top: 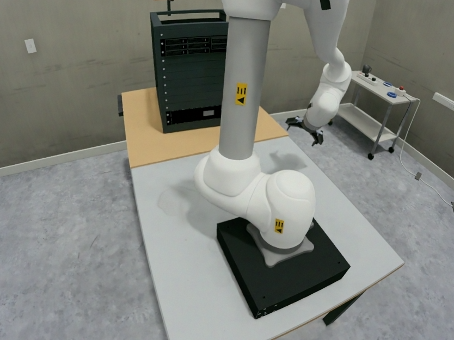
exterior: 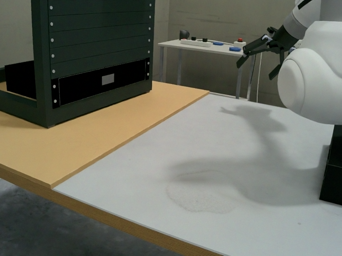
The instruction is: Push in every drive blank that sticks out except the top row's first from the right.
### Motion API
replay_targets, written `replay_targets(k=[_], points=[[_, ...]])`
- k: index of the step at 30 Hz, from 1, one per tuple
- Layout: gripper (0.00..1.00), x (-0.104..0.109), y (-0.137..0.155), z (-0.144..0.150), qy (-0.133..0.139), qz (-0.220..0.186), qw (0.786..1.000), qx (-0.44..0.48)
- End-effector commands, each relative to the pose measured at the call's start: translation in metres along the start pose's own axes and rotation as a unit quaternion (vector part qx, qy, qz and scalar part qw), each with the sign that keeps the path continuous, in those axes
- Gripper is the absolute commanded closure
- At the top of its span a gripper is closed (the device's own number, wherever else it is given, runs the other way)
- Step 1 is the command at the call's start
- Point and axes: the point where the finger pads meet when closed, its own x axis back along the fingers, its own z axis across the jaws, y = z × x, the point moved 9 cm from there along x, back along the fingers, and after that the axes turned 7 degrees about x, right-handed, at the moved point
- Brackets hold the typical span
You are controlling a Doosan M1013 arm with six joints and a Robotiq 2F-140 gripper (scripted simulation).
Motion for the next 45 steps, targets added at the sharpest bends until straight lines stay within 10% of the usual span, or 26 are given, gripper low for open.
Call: replay_targets(k=[1, 17, 45], points=[[0.00, 0.001, -0.001, -0.002, -0.002, 0.002, 1.000, -0.002], [0.00, 0.017, -0.020, -0.050, -0.047, 0.035, 0.997, -0.058], [0.00, 0.126, -0.076, -0.225, -0.264, 0.118, 0.920, -0.266]])
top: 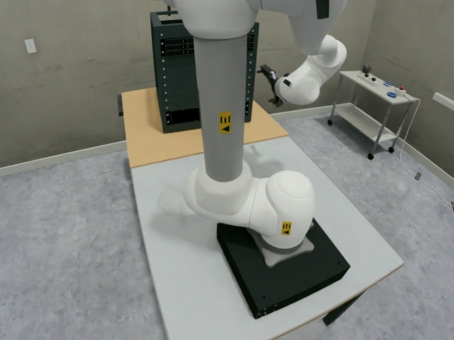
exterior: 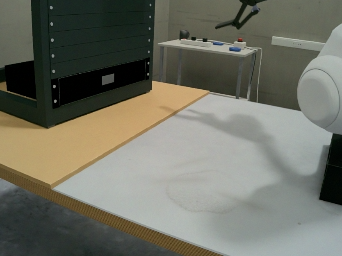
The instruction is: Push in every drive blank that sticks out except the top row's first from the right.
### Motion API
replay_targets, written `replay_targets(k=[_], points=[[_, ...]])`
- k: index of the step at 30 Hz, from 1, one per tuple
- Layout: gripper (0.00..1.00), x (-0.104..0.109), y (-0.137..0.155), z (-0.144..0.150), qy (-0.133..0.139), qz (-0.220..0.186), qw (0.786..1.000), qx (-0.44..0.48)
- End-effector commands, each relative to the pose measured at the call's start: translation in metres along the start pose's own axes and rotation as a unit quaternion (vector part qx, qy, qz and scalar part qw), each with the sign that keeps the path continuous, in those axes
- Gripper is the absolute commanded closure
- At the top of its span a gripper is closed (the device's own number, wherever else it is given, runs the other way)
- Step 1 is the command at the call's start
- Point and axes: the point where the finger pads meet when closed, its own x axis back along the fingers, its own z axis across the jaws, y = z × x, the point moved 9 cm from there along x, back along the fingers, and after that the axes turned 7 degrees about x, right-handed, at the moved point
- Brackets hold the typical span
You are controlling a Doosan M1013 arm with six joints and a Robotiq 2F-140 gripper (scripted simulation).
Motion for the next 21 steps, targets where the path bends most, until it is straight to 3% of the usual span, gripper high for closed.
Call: replay_targets(k=[1, 12, 21], points=[[0.00, 0.003, 0.004, -0.019, -0.021, 0.007, 1.000, -0.020], [0.00, 0.030, 0.019, -0.102, -0.125, 0.014, 0.985, -0.119], [0.00, 0.044, 0.023, -0.131, -0.162, 0.013, 0.974, -0.156]])
